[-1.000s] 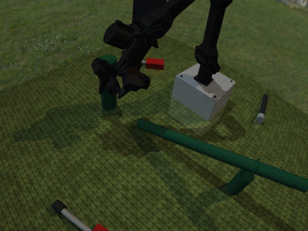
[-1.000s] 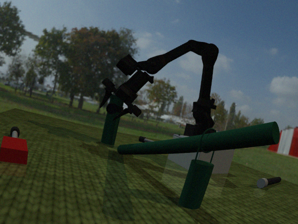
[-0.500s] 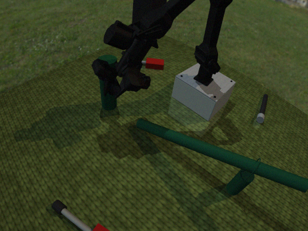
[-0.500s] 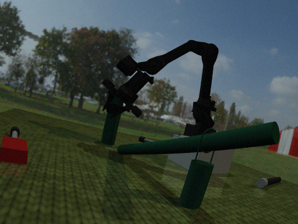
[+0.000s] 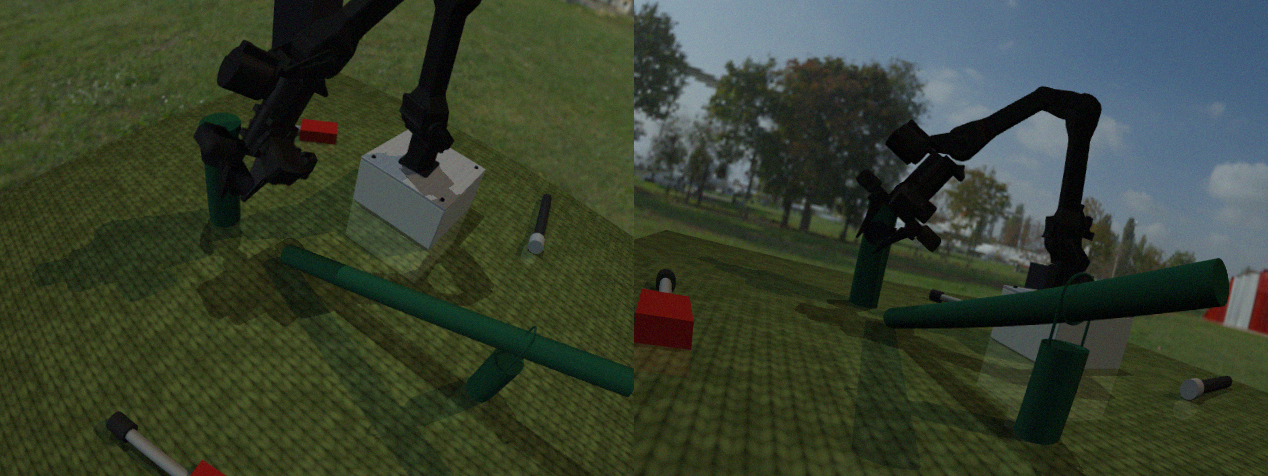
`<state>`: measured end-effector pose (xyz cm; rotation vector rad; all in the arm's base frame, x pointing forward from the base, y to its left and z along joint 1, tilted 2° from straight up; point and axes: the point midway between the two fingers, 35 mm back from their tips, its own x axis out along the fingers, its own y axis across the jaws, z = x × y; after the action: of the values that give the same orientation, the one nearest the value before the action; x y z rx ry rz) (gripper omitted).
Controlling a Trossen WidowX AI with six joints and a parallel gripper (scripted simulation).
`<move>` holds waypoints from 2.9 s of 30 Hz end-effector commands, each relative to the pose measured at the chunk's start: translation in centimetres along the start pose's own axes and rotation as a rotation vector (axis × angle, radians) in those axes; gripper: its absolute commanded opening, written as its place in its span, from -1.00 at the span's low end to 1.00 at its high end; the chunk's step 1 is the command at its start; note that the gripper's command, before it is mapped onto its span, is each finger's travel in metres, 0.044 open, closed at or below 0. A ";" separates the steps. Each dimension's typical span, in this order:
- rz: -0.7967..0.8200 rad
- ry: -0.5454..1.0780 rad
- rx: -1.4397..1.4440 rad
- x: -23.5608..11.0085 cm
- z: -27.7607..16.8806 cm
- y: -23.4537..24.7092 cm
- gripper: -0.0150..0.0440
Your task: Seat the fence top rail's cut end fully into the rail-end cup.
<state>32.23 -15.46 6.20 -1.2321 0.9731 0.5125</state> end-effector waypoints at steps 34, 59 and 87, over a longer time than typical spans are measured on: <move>0.002 -0.103 -0.187 -1.2 -0.3 1.8 -0.49; 0.003 -0.180 -0.323 -1.8 -0.7 3.0 -0.49; 0.003 -0.171 -0.307 -1.7 -0.6 2.8 -0.31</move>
<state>28.96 -14.87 6.02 -1.4329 0.7698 0.7778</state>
